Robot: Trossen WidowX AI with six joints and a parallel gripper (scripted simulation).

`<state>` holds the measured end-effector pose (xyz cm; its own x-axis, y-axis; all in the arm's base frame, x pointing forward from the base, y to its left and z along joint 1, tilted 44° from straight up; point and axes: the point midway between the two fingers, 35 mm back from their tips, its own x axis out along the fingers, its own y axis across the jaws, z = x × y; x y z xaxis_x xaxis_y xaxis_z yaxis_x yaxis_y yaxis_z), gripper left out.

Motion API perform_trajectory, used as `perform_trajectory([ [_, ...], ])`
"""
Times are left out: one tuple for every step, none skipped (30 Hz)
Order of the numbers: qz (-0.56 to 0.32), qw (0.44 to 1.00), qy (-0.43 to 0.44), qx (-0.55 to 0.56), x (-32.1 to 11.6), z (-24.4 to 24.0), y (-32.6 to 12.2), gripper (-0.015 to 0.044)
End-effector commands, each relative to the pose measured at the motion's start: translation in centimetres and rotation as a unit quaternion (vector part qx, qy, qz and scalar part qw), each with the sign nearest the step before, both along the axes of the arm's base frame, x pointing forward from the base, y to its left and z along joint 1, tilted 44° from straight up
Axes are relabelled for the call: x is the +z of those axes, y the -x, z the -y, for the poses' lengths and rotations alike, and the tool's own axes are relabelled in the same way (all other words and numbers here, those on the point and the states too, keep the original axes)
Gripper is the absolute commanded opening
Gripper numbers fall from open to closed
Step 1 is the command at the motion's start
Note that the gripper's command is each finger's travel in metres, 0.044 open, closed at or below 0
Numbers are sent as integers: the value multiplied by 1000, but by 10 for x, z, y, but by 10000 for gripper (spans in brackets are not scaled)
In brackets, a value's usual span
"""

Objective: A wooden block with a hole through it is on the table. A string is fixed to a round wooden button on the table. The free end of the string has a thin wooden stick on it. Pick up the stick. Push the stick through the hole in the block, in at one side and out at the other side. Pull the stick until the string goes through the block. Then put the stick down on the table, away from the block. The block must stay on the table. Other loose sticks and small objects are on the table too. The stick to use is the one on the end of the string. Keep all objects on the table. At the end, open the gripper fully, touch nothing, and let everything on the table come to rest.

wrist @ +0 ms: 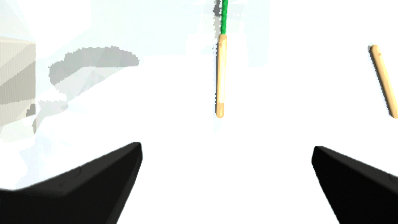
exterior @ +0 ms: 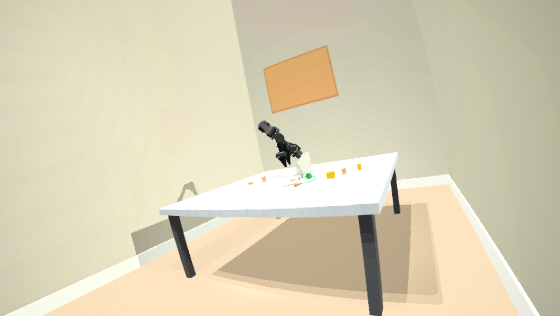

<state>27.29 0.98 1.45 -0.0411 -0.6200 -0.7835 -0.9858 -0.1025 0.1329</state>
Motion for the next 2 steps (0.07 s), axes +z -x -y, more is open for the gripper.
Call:
perform_trajectory([
  [0, 1000, 0, 0, 0, 0, 0, 440],
  [0, 1000, 0, 0, 0, 0, 0, 440],
])
